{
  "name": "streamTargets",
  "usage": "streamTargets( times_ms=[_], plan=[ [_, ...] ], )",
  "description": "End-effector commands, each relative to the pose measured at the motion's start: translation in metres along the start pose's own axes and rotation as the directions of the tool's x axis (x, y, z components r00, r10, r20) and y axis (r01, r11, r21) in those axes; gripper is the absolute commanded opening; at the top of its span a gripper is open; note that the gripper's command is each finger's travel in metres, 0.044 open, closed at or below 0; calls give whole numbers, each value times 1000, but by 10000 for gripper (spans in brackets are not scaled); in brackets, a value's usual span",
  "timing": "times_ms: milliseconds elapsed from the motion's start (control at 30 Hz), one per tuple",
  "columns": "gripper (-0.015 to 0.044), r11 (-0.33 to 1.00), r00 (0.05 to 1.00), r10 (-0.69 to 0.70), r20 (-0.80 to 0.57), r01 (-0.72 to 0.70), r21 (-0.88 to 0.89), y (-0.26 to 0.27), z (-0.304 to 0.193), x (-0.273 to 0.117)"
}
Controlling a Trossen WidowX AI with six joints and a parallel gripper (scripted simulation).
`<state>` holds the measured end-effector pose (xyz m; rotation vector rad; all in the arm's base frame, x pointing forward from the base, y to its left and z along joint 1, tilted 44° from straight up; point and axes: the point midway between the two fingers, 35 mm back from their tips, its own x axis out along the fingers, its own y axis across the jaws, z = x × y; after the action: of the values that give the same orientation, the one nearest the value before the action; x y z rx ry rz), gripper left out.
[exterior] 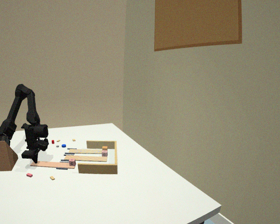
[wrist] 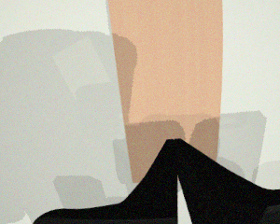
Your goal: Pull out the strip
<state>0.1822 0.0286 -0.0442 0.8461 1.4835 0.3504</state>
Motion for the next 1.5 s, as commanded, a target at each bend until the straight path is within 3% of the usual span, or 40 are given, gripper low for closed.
streamTargets(
  times_ms=[0,133,333,500,1067,1467],
  plan=[
    [0,1000,1000,-2,-24,2,6,0,-9,3],
    [0,1000,1000,-2,-24,2,6,0,-9,3],
    [0,1000,1000,-4,-22,4,6,0,2,-40],
    [0,1000,1000,-4,-23,4,6,0,3,-42],
    [440,1000,1000,-4,-20,3,-25,0,65,-44],
    [440,1000,1000,-4,-19,3,-27,1,105,-49]
  ],
)
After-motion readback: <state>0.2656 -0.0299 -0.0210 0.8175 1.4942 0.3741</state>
